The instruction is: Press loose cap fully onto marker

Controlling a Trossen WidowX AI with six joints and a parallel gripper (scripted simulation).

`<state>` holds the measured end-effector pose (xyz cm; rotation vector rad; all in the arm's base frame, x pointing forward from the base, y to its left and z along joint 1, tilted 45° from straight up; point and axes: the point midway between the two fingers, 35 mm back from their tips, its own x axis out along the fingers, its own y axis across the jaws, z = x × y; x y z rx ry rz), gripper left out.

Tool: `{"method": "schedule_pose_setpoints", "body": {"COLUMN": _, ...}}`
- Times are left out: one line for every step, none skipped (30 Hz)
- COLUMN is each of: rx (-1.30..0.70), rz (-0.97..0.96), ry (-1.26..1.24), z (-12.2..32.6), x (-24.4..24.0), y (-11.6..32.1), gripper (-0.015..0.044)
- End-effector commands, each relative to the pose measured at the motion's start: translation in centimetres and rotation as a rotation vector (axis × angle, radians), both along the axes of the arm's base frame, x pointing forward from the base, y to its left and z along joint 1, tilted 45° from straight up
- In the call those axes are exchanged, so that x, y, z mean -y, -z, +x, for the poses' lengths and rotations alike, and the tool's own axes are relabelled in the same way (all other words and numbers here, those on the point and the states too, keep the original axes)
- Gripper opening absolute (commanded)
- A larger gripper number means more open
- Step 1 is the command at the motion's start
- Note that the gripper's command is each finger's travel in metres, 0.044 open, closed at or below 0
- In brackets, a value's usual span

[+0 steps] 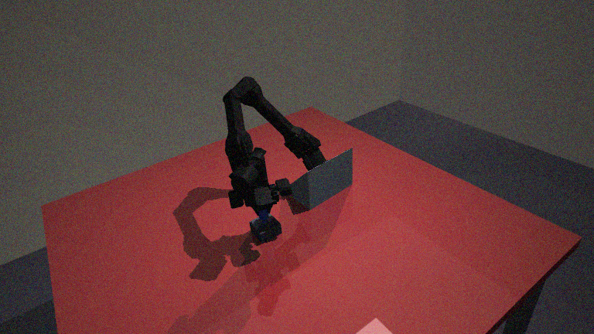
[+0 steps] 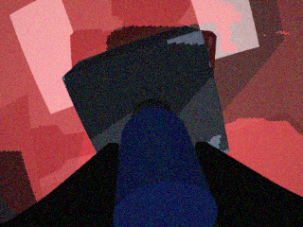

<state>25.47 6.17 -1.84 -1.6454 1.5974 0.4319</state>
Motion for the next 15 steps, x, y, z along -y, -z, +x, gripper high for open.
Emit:
{"method": "schedule_pose_setpoints", "body": {"rx": 0.0, "rz": 0.0, "ry": 0.0, "z": 0.0, "x": 0.0, "y": 0.0, "gripper": 0.0026}}
{"method": "schedule_pose_setpoints", "body": {"rx": 0.0, "rz": 0.0, "ry": 0.0, "z": 0.0, "x": 0.0, "y": 0.0, "gripper": 0.0053}}
{"method": "schedule_pose_setpoints", "body": {"rx": 0.0, "rz": 0.0, "ry": 0.0, "z": 0.0, "x": 0.0, "y": 0.0, "gripper": 0.0079}}
{"method": "schedule_pose_setpoints", "body": {"rx": 0.0, "rz": 0.0, "ry": 0.0, "z": 0.0, "x": 0.0, "y": 0.0, "gripper": 0.0105}}
{"method": "schedule_pose_setpoints", "body": {"rx": 0.0, "rz": 0.0, "ry": 0.0, "z": 0.0, "x": 0.0, "y": 0.0, "gripper": 0.0131}}
{"method": "schedule_pose_setpoints", "body": {"rx": 0.0, "rz": 0.0, "ry": 0.0, "z": 0.0, "x": 0.0, "y": 0.0, "gripper": 0.0157}}
{"method": "schedule_pose_setpoints", "body": {"rx": 0.0, "rz": 0.0, "ry": 0.0, "z": 0.0, "x": 0.0, "y": 0.0, "gripper": 0.0184}}
{"method": "schedule_pose_setpoints", "body": {"rx": 0.0, "rz": 0.0, "ry": 0.0, "z": 0.0, "x": 0.0, "y": 0.0, "gripper": 0.021}}
{"method": "schedule_pose_setpoints", "body": {"rx": 0.0, "rz": 0.0, "ry": 0.0, "z": 0.0, "x": 0.0, "y": 0.0, "gripper": 0.0236}}
{"method": "schedule_pose_setpoints", "body": {"rx": 0.0, "rz": 0.0, "ry": 0.0, "z": 0.0, "x": 0.0, "y": 0.0, "gripper": 0.0263}}
{"method": "schedule_pose_setpoints", "body": {"rx": 0.0, "rz": 0.0, "ry": 0.0, "z": 0.0, "x": 0.0, "y": 0.0, "gripper": 0.0289}}
{"method": "schedule_pose_setpoints", "body": {"rx": 0.0, "rz": 0.0, "ry": 0.0, "z": 0.0, "x": 0.0, "y": 0.0, "gripper": 0.0315}}
{"method": "schedule_pose_setpoints", "body": {"rx": 0.0, "rz": 0.0, "ry": 0.0, "z": 0.0, "x": 0.0, "y": 0.0, "gripper": 0.0341}}
{"method": "schedule_pose_setpoints", "body": {"rx": 0.0, "rz": 0.0, "ry": 0.0, "z": 0.0, "x": 0.0, "y": 0.0, "gripper": 0.0368}}
{"method": "schedule_pose_setpoints", "body": {"rx": 0.0, "rz": 0.0, "ry": 0.0, "z": 0.0, "x": 0.0, "y": 0.0, "gripper": 0.0394}}
